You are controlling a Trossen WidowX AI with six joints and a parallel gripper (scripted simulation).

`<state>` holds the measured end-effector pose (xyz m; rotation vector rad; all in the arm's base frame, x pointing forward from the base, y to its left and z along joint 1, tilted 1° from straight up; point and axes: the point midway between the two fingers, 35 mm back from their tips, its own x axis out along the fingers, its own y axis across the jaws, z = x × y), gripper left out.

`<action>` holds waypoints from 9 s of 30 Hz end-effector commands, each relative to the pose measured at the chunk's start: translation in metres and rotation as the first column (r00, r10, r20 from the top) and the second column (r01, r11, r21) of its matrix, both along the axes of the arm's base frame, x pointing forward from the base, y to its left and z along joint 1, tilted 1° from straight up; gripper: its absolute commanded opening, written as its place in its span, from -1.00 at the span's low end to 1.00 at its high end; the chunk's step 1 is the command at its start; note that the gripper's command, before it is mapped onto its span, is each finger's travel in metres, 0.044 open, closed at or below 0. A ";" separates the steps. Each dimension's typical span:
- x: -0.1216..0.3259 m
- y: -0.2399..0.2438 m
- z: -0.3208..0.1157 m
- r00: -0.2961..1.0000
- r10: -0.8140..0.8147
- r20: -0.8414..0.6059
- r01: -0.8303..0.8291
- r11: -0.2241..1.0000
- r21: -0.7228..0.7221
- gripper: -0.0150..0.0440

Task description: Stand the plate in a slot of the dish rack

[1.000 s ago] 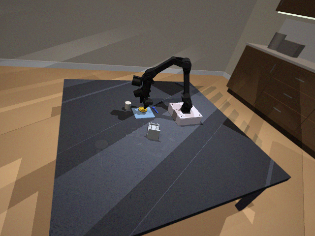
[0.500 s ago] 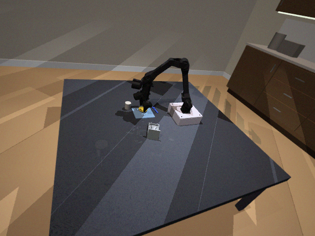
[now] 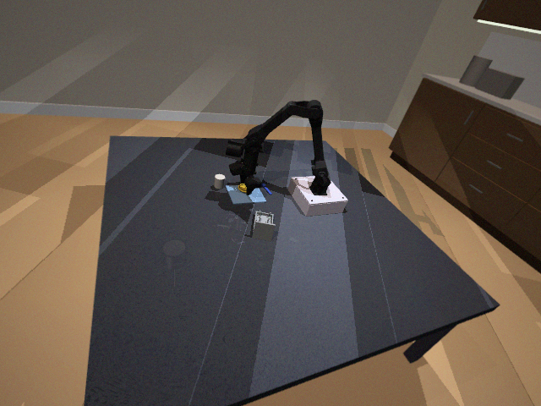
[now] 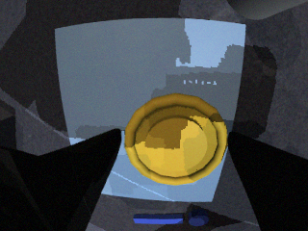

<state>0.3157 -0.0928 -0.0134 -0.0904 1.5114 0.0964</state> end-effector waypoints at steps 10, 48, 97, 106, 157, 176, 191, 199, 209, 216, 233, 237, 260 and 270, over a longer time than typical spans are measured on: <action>-0.002 -0.001 -0.003 1.000 0.005 -0.008 -0.005 1.000 -0.004 0.57; 0.003 -0.004 0.165 1.000 0.005 -0.006 -0.005 1.000 -0.004 -0.49; -0.001 0.174 0.113 0.947 -0.318 0.034 0.293 0.906 0.304 -0.49; 0.026 0.181 0.088 0.958 -0.260 0.116 0.183 0.875 0.448 -0.49; 0.019 0.175 0.038 0.518 -0.002 0.856 -0.728 0.524 0.442 -0.49; -0.047 0.172 0.049 0.117 0.054 0.992 -0.926 0.366 0.089 -0.49; -0.056 0.174 0.048 0.060 0.063 0.996 -0.939 0.342 0.035 -0.49; -0.051 0.182 0.024 0.065 0.080 0.995 -0.942 0.335 0.035 -0.49; -0.049 0.182 0.003 0.067 0.086 0.994 -0.943 0.331 0.035 -0.49; -0.051 0.182 0.008 0.078 0.080 0.994 -0.943 0.330 0.047 -0.49; -0.051 0.182 0.007 0.078 0.081 0.994 -0.943 0.329 0.047 0.22; -0.051 0.182 0.007 0.078 0.081 0.994 -0.943 0.329 0.047 0.58; -0.046 0.180 0.099 0.062 0.049 0.997 -0.941 0.336 0.042 0.86; -0.040 0.178 0.121 0.073 0.037 0.997 -0.935 0.349 0.055 0.86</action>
